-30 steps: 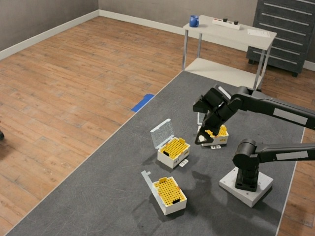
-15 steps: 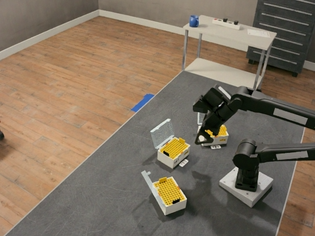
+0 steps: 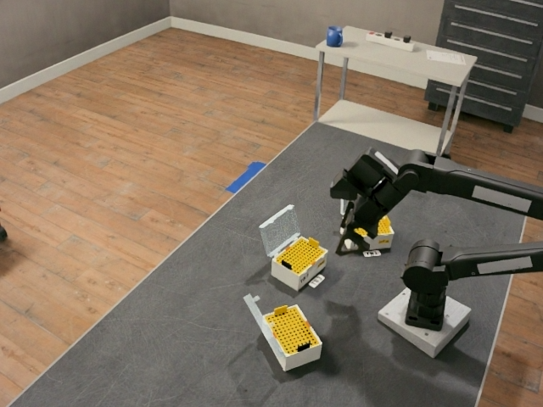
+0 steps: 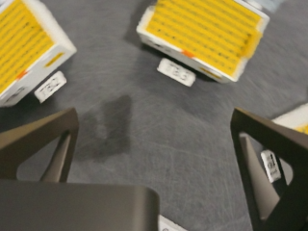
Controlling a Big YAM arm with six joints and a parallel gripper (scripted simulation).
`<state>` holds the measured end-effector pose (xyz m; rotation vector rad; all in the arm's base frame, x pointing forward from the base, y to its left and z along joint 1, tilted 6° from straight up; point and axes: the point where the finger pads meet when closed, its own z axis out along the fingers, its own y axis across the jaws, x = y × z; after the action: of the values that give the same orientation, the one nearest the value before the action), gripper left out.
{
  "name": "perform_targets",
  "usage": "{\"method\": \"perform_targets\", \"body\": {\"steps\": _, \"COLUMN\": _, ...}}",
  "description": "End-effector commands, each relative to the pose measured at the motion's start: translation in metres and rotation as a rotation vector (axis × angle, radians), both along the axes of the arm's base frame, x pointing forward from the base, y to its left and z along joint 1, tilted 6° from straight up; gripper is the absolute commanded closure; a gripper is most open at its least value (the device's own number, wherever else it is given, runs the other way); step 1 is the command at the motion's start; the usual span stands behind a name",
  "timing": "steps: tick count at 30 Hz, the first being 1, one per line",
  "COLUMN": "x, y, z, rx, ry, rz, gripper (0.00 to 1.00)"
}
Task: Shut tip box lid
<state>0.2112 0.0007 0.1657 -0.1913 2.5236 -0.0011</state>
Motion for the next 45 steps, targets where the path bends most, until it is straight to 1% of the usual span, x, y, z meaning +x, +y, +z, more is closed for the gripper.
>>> {"method": "perform_targets", "body": {"steps": 1, "x": 0.017, "y": 0.02, "z": 0.042, "rx": -0.036, "ry": -0.077, "rz": 0.142, "gripper": 0.0}}
{"method": "perform_targets", "body": {"steps": 2, "x": 0.018, "y": 0.024, "z": 0.042, "rx": -0.041, "ry": -0.081, "rz": 0.158, "gripper": 0.0}}
{"method": "perform_targets", "body": {"steps": 3, "x": 0.018, "y": 0.03, "z": 0.042, "rx": -0.024, "ry": -0.079, "rz": 0.14, "gripper": 0.0}}
{"method": "perform_targets", "body": {"steps": 5, "x": 0.019, "y": 0.041, "z": 0.041, "rx": -0.018, "ry": -0.079, "rz": 0.14, "gripper": 0.0}}
{"method": "perform_targets", "body": {"steps": 7, "x": 0.019, "y": 0.041, "z": 0.041, "rx": -0.018, "ry": -0.079, "rz": 0.14, "gripper": 0.0}}
{"method": "perform_targets", "body": {"steps": 9, "x": 0.019, "y": 0.048, "z": 0.041, "rx": -0.014, "ry": -0.079, "rz": 0.14, "gripper": 0.0}}
{"method": "perform_targets", "body": {"steps": 45, "x": 0.019, "y": 0.048, "z": 0.041, "rx": -0.014, "ry": -0.079, "rz": 0.14, "gripper": 0.0}}
